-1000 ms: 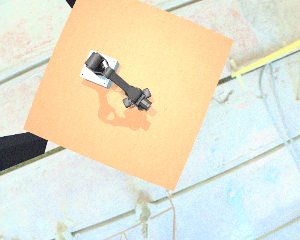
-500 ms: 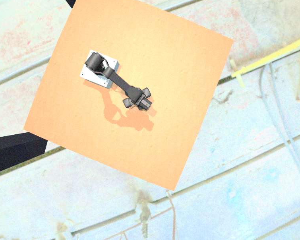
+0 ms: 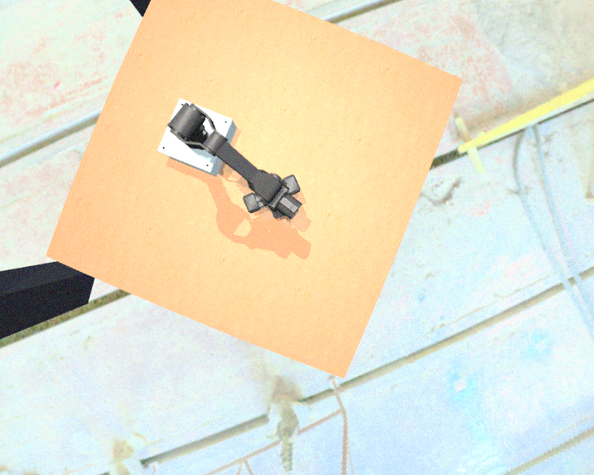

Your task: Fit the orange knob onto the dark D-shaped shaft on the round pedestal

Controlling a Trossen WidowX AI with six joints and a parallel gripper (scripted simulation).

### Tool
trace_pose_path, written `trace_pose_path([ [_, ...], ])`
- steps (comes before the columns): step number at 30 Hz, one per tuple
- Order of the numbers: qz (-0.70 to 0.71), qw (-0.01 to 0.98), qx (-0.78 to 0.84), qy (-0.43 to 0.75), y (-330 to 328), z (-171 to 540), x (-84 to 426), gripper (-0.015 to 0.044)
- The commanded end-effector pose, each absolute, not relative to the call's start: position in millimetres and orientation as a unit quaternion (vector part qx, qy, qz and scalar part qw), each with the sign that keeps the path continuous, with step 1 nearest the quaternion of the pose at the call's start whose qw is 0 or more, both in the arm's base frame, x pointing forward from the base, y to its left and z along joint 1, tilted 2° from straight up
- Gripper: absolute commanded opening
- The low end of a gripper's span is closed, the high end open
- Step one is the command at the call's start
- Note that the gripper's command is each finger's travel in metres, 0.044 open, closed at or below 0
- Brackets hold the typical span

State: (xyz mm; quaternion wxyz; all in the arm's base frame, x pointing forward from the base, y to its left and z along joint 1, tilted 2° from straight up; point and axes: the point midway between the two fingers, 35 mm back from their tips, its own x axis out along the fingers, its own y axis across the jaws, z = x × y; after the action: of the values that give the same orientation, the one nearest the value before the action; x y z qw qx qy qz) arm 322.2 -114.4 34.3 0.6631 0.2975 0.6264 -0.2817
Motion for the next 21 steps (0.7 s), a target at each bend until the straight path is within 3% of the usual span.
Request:
trace_pose_path([
  [1, -0.283, 0.664, 0.301, 0.623, -114.8, 34.6, 323.6, 0.0000],
  [21, -0.283, 0.664, 0.301, 0.624, -113.5, 31.3, 321.3, 0.0000],
])
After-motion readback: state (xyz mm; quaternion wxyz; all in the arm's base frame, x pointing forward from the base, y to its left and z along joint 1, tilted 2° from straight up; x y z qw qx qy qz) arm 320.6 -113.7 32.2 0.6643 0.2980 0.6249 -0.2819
